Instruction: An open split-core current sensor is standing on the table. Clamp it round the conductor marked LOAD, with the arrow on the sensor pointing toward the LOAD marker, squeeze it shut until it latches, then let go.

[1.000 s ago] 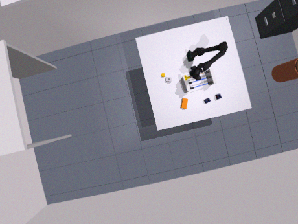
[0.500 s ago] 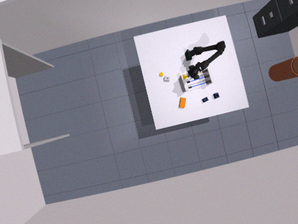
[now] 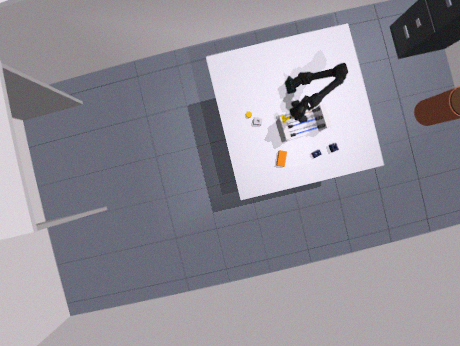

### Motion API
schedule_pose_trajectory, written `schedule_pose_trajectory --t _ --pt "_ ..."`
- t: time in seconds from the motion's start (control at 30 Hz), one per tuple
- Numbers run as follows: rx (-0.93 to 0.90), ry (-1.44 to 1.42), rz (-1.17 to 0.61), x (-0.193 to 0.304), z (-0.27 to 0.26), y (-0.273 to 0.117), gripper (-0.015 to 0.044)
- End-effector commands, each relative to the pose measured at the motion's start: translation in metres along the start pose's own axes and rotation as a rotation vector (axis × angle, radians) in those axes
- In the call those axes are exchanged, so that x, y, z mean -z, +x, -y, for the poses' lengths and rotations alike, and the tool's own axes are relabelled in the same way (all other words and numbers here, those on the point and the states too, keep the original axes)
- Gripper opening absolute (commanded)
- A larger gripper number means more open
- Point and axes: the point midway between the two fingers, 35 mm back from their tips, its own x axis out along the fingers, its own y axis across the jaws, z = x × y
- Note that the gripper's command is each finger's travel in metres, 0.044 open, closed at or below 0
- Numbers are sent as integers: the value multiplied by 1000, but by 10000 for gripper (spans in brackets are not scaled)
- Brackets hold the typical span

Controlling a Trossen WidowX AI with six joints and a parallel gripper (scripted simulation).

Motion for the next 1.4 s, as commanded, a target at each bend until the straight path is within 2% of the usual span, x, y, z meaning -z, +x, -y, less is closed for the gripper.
schedule_pose_trajectory --t 0.0,0.2,0.63,0.97,1.37 --pt "22 0 2 0 0 0 0" --pt "200 -1 2 0 -2 0 0" --pt "206 0 1 0 -1 5 0" --pt "206 1 1 1 -2 1 253" --pt "206 1 1 1 -2 1 253"
